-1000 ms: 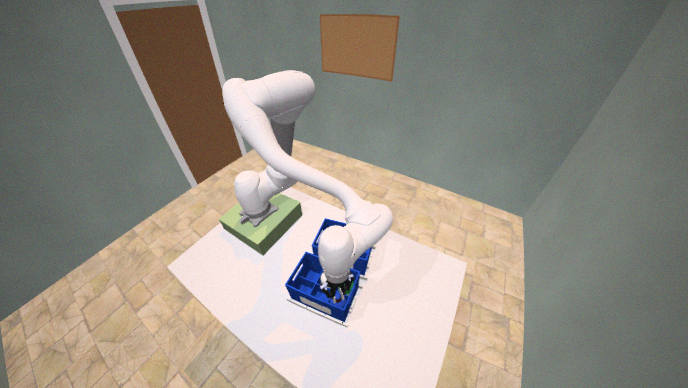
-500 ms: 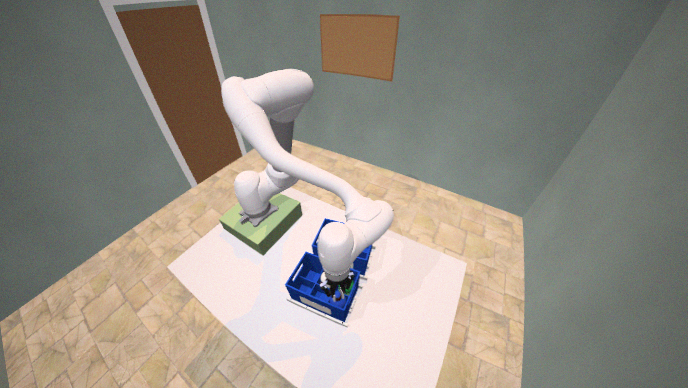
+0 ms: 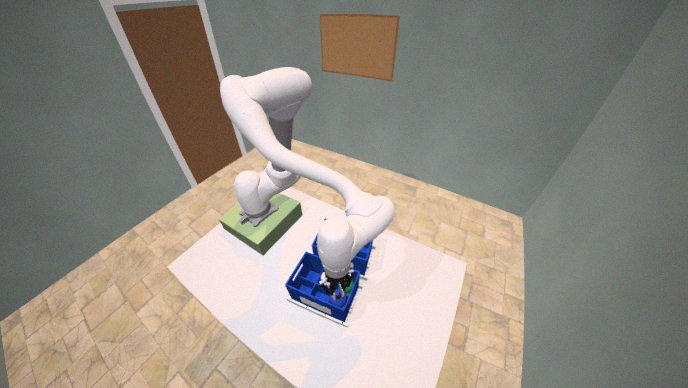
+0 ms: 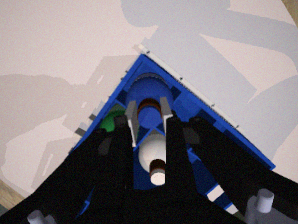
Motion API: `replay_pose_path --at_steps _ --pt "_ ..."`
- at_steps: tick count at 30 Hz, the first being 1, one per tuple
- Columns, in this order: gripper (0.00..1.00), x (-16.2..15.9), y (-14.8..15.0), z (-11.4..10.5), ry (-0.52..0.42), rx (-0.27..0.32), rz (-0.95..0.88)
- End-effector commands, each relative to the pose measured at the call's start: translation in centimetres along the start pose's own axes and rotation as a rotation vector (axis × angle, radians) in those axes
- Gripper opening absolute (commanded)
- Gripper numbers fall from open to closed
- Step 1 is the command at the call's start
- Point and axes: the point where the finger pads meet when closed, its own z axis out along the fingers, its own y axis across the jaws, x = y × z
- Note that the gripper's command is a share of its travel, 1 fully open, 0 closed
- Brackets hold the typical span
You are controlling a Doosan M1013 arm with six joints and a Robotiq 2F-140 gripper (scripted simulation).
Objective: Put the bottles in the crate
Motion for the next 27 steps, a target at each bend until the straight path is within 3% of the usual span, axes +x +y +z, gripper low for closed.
replay_pose_path --at_steps 1,27 --pt "0.0 0.0 0.0 -0.4 0.0 0.0 0.0" --pt "0.0 0.0 0.0 -4.1 0.0 0.0 0.0"
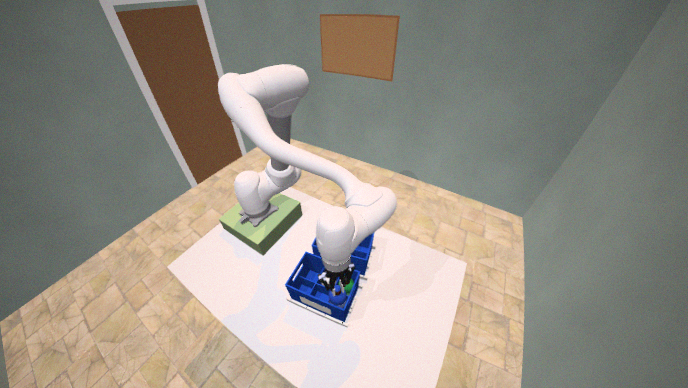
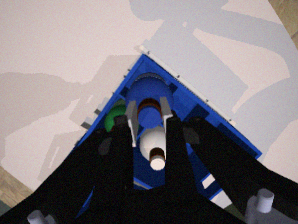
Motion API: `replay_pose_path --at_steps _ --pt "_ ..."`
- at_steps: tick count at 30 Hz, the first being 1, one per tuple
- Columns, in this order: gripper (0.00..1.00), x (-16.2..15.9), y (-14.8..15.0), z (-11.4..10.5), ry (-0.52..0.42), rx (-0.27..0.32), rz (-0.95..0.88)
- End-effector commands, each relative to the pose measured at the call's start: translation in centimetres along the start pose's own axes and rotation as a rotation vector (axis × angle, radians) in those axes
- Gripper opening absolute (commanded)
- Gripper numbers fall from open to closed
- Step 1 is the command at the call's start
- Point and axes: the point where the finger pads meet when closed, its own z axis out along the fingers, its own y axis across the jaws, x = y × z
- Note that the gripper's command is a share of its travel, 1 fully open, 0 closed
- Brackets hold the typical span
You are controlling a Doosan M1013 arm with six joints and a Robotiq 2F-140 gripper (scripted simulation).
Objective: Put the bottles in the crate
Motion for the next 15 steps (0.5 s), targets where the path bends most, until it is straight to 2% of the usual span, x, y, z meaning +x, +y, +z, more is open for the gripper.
replay_pose_path --at_steps 1,15 --pt "0.0 0.0 0.0 -0.4 0.0 0.0 0.0" --pt "0.0 0.0 0.0 -2.5 0.0 0.0 0.0"
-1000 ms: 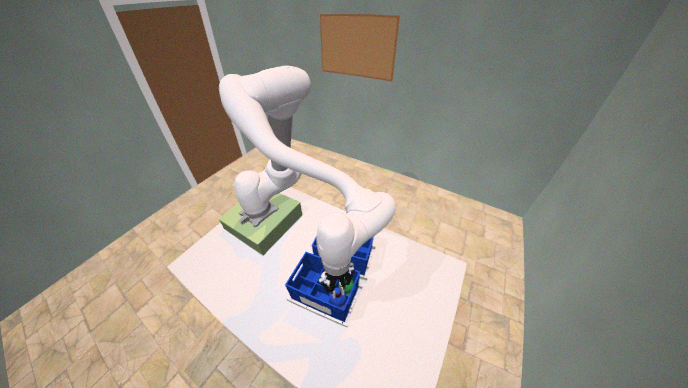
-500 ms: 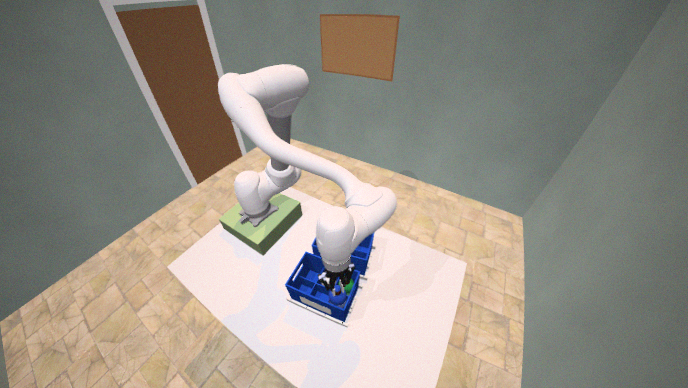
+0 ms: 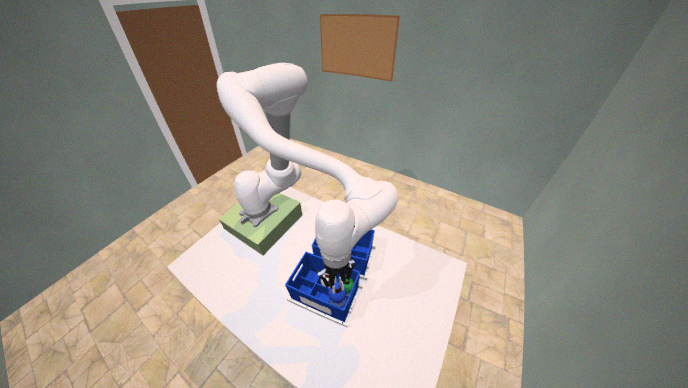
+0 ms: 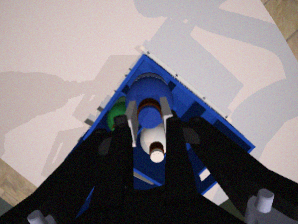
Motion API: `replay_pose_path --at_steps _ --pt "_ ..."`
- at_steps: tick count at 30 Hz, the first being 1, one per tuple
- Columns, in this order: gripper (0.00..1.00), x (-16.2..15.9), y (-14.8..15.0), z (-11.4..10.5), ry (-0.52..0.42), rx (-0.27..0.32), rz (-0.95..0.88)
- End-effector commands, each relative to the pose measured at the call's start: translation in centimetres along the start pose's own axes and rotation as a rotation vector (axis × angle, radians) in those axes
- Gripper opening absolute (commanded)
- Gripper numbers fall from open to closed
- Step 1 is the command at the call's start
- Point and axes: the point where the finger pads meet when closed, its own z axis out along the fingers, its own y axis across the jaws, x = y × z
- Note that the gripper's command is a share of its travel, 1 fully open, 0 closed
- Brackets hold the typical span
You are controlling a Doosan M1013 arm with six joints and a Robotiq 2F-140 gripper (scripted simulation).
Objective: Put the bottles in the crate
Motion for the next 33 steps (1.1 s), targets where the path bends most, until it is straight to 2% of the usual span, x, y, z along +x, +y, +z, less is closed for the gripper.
replay_pose_path --at_steps 1,33 --pt "0.0 0.0 0.0 -0.1 0.0 0.0 0.0" --pt "0.0 0.0 0.0 -5.1 0.0 0.0 0.0"
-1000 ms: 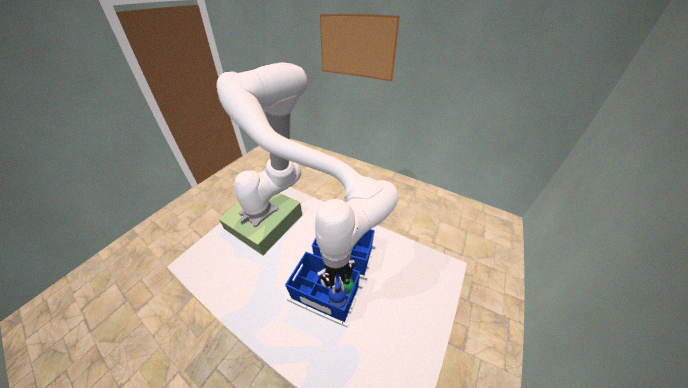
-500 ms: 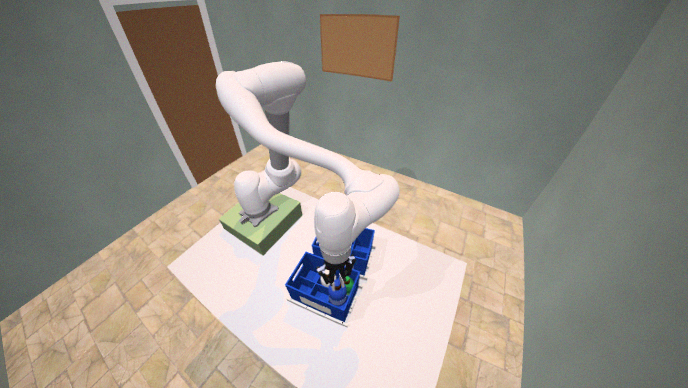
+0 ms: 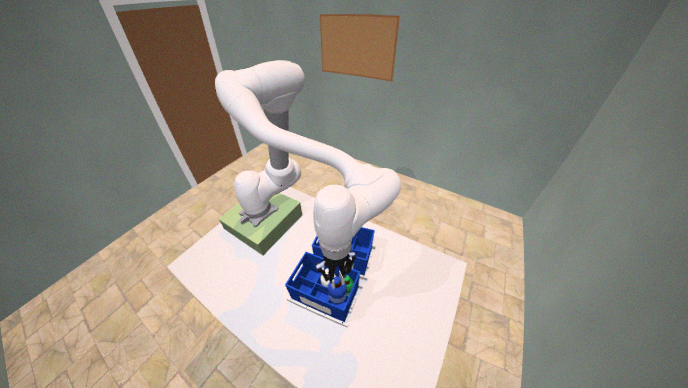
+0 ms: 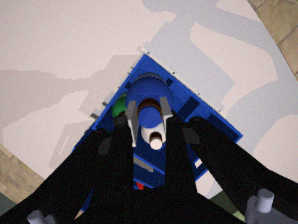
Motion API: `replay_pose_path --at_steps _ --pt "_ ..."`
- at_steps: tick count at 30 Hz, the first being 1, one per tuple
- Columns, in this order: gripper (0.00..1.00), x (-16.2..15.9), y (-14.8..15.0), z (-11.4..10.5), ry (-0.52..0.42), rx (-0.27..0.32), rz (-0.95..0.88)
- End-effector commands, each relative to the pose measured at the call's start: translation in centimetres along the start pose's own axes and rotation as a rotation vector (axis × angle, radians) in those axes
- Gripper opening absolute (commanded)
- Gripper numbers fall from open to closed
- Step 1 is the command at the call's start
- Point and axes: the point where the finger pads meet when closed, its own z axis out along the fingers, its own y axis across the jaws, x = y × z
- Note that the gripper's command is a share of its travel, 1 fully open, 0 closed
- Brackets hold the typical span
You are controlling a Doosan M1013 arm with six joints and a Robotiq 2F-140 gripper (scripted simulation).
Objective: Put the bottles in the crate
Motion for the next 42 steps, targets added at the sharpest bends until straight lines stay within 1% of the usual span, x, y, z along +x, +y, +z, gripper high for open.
replay_pose_path --at_steps 1,17,27,42 --pt "0.0 0.0 0.0 -0.3 0.0 0.0 0.0" --pt "0.0 0.0 0.0 -2.8 0.0 0.0 0.0" --pt "0.0 0.0 0.0 -3.0 0.0 0.0 0.0" --pt "0.0 -1.8 -1.9 -3.0 0.0 0.0 0.0"
